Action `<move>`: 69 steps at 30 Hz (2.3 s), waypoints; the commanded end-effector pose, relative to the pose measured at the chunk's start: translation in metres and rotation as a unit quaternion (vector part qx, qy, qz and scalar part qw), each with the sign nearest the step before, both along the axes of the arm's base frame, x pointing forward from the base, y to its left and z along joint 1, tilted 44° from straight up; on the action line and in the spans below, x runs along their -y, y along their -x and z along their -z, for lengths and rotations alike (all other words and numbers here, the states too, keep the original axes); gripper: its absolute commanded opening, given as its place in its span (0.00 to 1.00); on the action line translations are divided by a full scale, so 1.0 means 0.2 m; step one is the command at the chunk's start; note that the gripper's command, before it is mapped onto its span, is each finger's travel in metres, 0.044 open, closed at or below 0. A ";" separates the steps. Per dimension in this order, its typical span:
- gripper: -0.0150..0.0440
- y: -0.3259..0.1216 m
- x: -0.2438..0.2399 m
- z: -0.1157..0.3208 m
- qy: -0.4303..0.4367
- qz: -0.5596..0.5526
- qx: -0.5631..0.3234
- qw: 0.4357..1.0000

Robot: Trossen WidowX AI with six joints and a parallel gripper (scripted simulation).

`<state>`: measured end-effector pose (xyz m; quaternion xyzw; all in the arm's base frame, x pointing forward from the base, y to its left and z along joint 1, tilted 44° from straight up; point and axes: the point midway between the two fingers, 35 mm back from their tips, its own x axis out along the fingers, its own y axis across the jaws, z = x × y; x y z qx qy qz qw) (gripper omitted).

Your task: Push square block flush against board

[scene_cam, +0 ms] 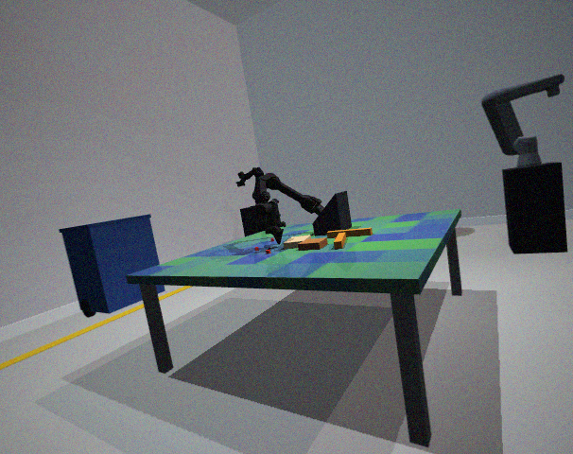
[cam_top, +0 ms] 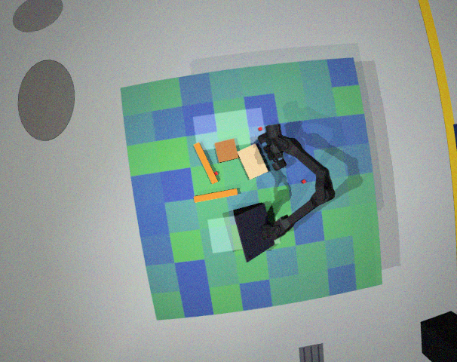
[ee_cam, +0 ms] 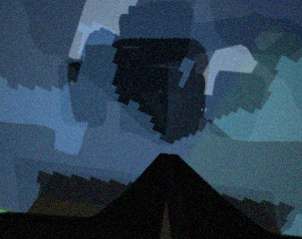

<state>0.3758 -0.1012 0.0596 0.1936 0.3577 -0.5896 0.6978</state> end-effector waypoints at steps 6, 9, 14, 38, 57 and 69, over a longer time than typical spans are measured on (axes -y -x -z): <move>0.25 0.00 -0.16 -0.17 0.001 -0.004 0.009 1.000; 0.25 0.01 -0.17 -0.16 0.001 -0.013 0.001 1.000; 0.25 0.07 -0.24 -0.11 0.003 -0.074 -0.056 0.996; 0.25 0.44 -0.47 0.13 0.021 -0.360 -0.325 0.874; 0.25 0.70 -0.52 0.24 0.037 -0.502 -0.465 0.728; 0.25 0.68 -0.34 0.44 0.038 -0.502 -0.466 0.728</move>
